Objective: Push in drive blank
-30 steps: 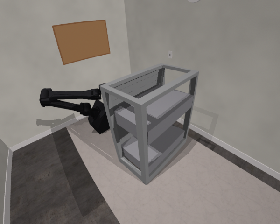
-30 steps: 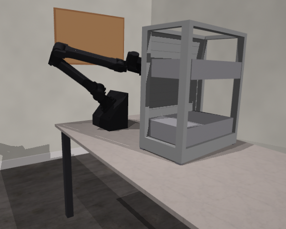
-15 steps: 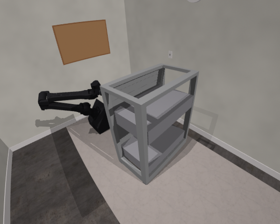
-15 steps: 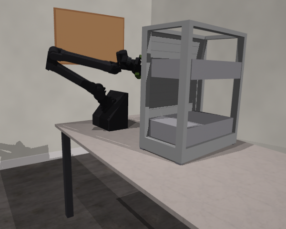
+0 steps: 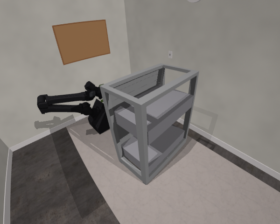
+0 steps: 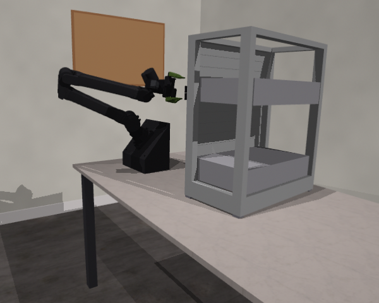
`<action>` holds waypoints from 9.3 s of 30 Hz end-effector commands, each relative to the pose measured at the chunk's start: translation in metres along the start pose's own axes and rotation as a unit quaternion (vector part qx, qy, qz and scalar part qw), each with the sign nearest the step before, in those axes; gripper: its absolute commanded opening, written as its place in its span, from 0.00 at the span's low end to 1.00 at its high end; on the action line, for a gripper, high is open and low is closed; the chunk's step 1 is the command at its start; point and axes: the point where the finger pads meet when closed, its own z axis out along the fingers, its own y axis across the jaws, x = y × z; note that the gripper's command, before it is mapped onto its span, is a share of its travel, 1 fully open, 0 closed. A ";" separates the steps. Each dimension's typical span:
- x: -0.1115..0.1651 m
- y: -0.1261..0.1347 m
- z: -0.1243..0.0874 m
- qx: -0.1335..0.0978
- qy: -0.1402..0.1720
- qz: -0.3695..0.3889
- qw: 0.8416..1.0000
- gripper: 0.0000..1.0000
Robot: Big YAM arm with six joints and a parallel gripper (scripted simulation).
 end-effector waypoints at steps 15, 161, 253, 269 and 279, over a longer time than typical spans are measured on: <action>-0.024 -0.001 -0.022 0.000 -0.052 0.089 0.995 1.00; 0.010 0.004 0.137 0.003 -0.060 0.087 0.994 0.00; -0.106 -0.039 0.193 0.004 -0.063 0.084 0.995 0.00; -0.109 -0.044 0.217 0.005 -0.063 0.083 0.995 0.00; -0.110 -0.044 0.218 0.003 -0.063 0.084 0.994 0.00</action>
